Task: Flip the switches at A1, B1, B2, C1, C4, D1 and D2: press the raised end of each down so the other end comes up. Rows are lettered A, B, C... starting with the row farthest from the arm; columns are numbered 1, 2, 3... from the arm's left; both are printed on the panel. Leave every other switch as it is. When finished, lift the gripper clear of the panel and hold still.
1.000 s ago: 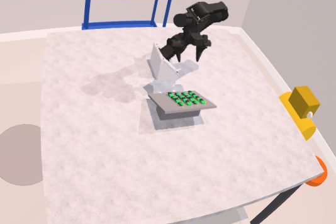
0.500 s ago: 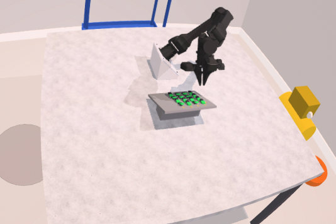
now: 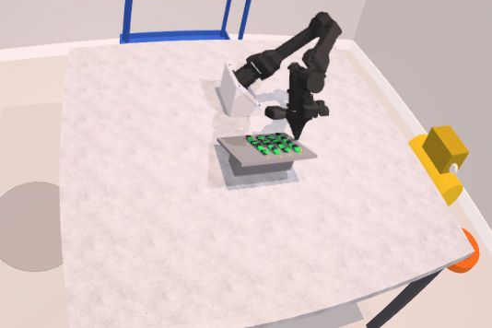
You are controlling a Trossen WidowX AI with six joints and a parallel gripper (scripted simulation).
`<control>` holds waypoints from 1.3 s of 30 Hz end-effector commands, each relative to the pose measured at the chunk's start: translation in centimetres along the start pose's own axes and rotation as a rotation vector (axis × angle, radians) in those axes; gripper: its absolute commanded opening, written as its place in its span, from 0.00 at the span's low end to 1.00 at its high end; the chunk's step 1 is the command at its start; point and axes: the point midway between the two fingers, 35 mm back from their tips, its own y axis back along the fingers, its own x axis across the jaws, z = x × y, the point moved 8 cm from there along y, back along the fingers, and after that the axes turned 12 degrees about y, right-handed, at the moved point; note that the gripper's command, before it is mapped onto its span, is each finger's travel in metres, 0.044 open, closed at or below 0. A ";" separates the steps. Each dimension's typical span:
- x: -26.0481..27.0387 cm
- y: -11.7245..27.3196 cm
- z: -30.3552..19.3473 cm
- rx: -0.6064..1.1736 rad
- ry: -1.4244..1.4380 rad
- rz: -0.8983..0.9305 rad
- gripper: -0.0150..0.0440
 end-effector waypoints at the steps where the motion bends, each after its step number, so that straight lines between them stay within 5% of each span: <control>1: -0.2 -0.5 -0.2 0.006 -0.009 -0.003 0.25; 39: -0.2 -1.6 -0.2 0.006 -0.009 -0.003 0.25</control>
